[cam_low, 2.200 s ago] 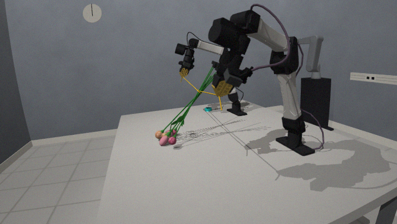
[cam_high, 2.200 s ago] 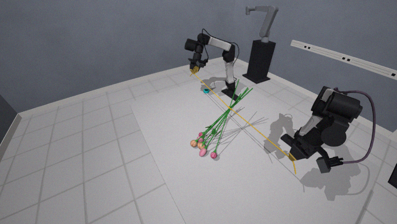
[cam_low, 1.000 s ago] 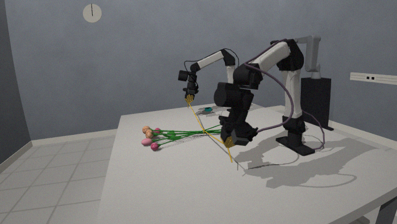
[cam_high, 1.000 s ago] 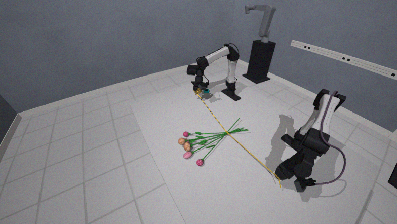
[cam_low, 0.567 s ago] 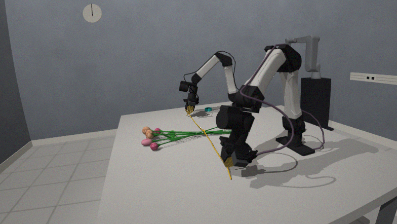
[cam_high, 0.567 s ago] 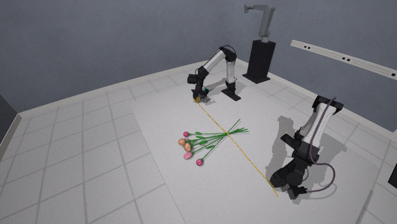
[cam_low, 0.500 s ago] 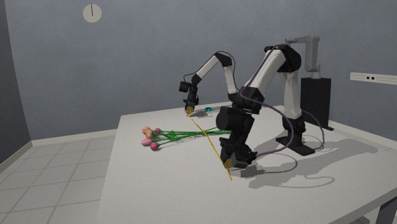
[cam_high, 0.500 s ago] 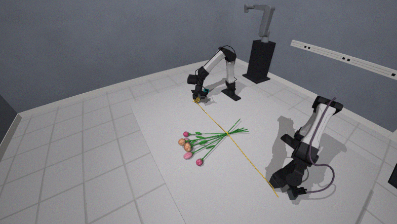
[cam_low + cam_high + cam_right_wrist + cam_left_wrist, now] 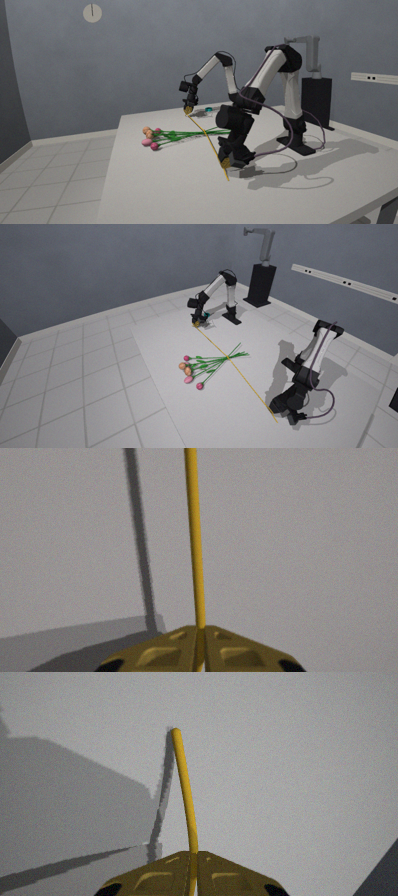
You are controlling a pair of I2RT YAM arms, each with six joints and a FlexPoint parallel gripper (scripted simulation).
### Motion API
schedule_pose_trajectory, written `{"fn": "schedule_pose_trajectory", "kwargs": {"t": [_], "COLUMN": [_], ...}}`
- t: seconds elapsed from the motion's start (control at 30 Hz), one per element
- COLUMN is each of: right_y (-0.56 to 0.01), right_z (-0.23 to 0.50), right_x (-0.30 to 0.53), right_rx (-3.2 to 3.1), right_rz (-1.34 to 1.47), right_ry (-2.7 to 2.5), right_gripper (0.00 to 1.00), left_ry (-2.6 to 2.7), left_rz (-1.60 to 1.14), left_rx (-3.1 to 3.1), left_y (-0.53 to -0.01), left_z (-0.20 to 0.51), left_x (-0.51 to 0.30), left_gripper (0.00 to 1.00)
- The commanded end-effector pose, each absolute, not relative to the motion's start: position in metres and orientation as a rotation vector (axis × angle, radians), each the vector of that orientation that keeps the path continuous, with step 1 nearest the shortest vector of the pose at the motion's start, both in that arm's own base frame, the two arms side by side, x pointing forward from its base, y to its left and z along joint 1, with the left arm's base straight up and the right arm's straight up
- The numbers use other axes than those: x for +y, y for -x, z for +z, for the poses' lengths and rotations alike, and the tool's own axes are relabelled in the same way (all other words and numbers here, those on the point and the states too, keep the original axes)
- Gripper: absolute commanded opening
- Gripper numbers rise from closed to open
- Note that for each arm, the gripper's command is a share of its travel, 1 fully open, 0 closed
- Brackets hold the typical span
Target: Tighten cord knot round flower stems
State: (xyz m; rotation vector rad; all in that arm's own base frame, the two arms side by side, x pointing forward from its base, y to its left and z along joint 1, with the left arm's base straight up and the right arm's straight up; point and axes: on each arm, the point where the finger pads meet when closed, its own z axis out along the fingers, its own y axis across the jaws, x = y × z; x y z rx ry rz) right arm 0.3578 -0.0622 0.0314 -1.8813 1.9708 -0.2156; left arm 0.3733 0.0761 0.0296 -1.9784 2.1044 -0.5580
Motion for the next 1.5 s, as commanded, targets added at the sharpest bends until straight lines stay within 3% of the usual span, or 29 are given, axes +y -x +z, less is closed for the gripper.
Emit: {"fn": "schedule_pose_trajectory", "kwargs": {"t": [0.0,0.4,0.43,0.5,0.53,0.73,0.8,0.83,0.87,0.9,0.93,1.47], "right_y": [-0.362,-0.362,-0.362,-0.362,-0.358,-0.346,-0.353,-0.356,-0.357,-0.355,-0.349,-0.346], "right_z": [0.028,0.038,0.038,0.038,0.039,0.059,0.074,0.081,0.089,0.097,0.088,0.07], "right_x": [-0.069,-0.065,-0.065,-0.065,-0.065,-0.067,-0.071,-0.072,-0.074,-0.075,-0.074,-0.071], "right_rx": [1.986,1.962,1.962,1.962,1.965,1.938,1.926,1.92,1.916,1.915,1.938,1.969], "right_rz": [-0.258,-0.244,-0.244,-0.244,-0.246,-0.267,-0.292,-0.302,-0.312,-0.314,-0.28,-0.23], "right_ry": [1.876,1.872,1.872,1.872,1.876,1.863,1.858,1.855,1.854,1.854,1.864,1.875], "right_gripper": [0.0,0.0,0.11,0.28,0.28,0.28,0.5,0.61,0.65,0.65,0.65,0.65], "left_ry": [1.946,1.965,1.965,1.965,1.965,1.945,1.932,1.927,1.921,1.913,1.91,1.769], "left_rz": [-0.549,-0.565,-0.565,-0.565,-0.565,-0.588,-0.596,-0.601,-0.606,-0.608,-0.608,-0.538], "left_rx": [2.057,2.091,2.091,2.091,2.091,2.083,2.074,2.068,2.062,2.056,2.056,2.204], "left_y": [-0.382,-0.376,-0.376,-0.376,-0.376,-0.363,-0.362,-0.366,-0.369,-0.372,-0.371,-0.353], "left_z": [0.036,0.034,0.034,0.034,0.034,0.053,0.061,0.066,0.072,0.08,0.087,0.087], "left_x": [0.085,0.079,0.079,0.079,0.079,0.081,0.084,0.084,0.084,0.085,0.087,0.07], "left_gripper": [0.0,0.0,0.0,0.22,0.28,0.28,0.28,0.39,0.5,0.61,0.65,0.65]}}
